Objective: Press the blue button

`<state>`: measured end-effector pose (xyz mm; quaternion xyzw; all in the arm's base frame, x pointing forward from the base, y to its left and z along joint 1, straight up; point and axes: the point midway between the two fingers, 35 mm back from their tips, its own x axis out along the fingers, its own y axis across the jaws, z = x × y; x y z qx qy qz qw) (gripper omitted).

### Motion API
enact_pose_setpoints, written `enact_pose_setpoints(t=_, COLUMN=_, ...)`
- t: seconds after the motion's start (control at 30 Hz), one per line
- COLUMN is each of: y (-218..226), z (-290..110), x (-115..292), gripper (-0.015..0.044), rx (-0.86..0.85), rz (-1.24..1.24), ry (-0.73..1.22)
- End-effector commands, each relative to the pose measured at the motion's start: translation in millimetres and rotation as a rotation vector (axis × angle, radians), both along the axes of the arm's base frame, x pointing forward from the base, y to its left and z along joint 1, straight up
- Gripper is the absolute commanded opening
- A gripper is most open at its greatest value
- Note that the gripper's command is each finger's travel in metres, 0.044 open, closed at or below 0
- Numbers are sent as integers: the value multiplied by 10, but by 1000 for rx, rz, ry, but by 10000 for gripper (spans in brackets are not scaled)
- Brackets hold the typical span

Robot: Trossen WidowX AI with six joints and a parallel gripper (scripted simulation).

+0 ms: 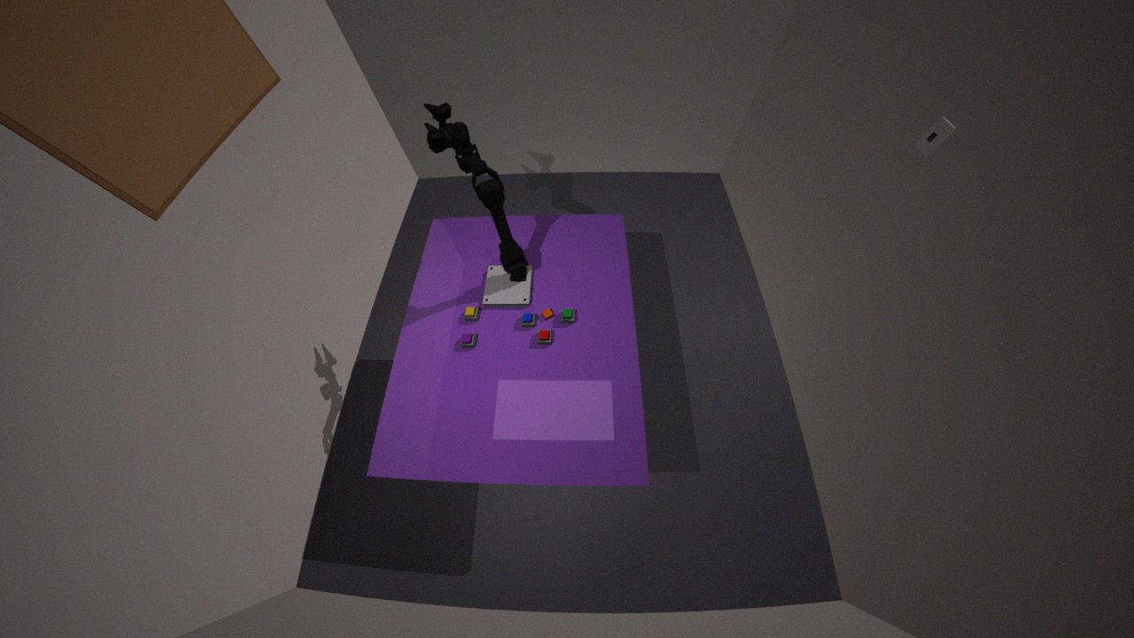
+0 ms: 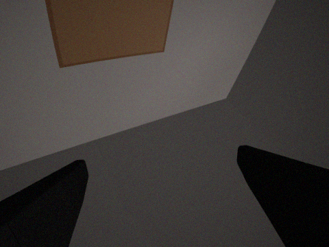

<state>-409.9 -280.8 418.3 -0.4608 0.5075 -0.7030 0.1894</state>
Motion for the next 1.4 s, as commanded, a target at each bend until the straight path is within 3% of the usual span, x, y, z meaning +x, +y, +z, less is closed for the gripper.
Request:
enact_pose_setpoints(t=0.0, y=-31, z=-2, x=22, gripper=400, rx=-1, rz=8, ry=-5)
enact_pose_setpoints(t=0.4, y=-1592, z=-449, x=1699, gripper=400, rx=80, rz=484, ry=-451)
enact_pose_setpoints(t=0.7, y=-2079, z=-937, x=3390, gripper=400, rx=305, rz=772, ry=-803)
enact_pose_setpoints(t=1.0, y=-1784, z=-1447, x=5109, gripper=400, rx=645, rz=946, ry=-1084)
enact_pose_setpoints(t=1.37, y=-506, z=-2028, x=6672, gripper=400, rx=1160, rz=971, ry=-1254)
